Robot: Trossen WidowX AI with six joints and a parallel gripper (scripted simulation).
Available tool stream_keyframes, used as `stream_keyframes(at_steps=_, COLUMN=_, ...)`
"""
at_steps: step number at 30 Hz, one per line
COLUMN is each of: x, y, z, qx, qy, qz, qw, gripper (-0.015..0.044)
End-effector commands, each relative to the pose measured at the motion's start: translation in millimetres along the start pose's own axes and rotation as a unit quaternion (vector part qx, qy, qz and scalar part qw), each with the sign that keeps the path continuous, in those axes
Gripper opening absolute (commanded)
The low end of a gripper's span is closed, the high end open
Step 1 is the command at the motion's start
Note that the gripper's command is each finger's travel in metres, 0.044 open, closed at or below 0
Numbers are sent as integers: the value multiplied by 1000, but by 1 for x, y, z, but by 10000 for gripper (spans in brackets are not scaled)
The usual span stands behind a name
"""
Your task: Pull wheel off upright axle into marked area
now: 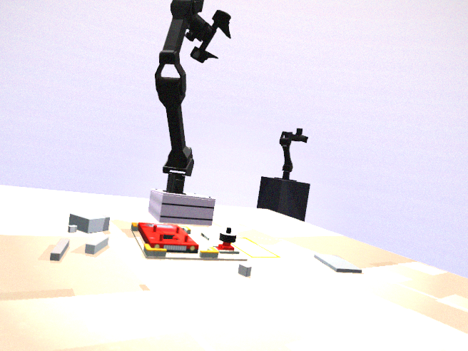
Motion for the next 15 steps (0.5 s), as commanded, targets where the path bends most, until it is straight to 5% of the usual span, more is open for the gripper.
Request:
stream_keyframes(at_steps=1, x=0, y=-1, z=-1, qx=3, qy=-1, qz=-3, qw=1000, gripper=374)
stream_keyframes(at_steps=4, x=3, y=-7, z=-22, qx=50, qy=-12, qz=-48, qw=998, gripper=300)
stream_keyframes(at_steps=15, x=14, y=20, z=-114, qx=265, qy=-2, qz=-275, qw=924, gripper=300)
Point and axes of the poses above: the point midway between the two fingers, 35 mm back from their tips, its own z axis back along the fingers, its own x axis across the jaws, y = z × x, the point moved 7 cm from there along z, back along the fingers, and after that the axes turned 11 degrees about z, right-handed, at the moved point
